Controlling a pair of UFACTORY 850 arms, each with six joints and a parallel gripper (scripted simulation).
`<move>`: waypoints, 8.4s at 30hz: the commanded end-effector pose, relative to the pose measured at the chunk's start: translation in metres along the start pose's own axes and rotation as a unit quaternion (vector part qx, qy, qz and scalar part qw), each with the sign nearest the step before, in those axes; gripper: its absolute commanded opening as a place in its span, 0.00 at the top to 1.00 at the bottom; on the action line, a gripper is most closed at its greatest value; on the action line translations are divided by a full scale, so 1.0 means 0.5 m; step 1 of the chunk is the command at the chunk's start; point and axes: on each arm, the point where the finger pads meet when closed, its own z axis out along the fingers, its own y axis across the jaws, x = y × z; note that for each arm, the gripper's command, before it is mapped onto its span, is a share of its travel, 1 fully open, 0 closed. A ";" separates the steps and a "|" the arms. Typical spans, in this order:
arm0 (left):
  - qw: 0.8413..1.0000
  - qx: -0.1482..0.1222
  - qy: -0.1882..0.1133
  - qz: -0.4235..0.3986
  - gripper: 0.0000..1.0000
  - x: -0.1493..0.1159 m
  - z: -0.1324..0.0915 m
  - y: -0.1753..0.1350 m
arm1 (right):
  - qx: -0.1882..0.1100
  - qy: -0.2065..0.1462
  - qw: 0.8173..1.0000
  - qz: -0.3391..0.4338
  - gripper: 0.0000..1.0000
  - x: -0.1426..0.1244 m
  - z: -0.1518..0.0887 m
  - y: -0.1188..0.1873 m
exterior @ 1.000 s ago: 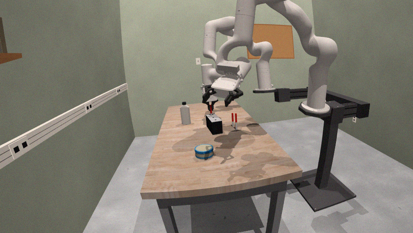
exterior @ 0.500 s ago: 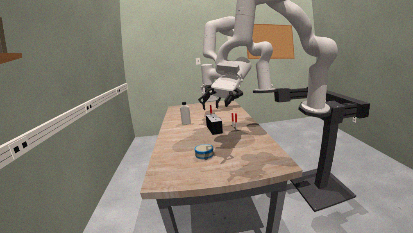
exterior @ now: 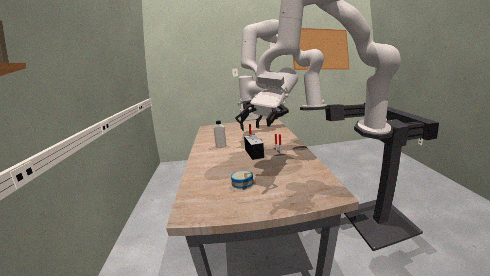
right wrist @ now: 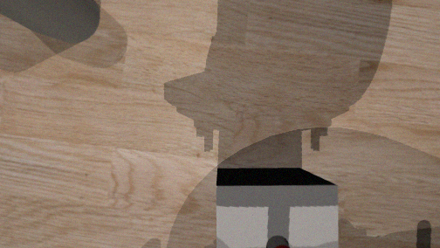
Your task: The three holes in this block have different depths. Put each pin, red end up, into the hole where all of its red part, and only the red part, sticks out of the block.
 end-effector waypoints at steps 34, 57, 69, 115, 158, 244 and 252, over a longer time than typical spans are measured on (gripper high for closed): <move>1.000 0.000 0.001 -0.001 0.00 0.002 0.000 0.001 | 0.001 0.000 1.000 0.000 0.00 0.000 -0.023 -0.002; 1.000 0.000 0.001 -0.001 0.00 0.002 0.000 0.001 | 0.001 0.000 1.000 0.000 0.00 0.000 -0.054 -0.002; 1.000 0.000 0.001 -0.001 0.00 0.002 0.000 0.001 | 0.001 0.000 1.000 0.000 0.00 0.000 -0.074 -0.002; 1.000 0.000 0.001 -0.001 0.00 0.002 0.000 0.001 | 0.003 -0.001 1.000 0.000 0.00 0.000 -0.197 -0.001; 1.000 0.000 0.001 -0.001 0.00 0.002 0.000 0.001 | 0.003 -0.001 1.000 0.000 0.00 0.000 -0.196 -0.001; 1.000 0.000 0.001 -0.001 0.00 0.002 0.000 0.001 | 0.002 -0.004 1.000 0.000 1.00 -0.001 -0.039 -0.003; 1.000 0.000 0.001 -0.001 0.00 0.002 0.000 0.001 | 0.002 -0.004 1.000 0.000 1.00 -0.001 -0.052 -0.003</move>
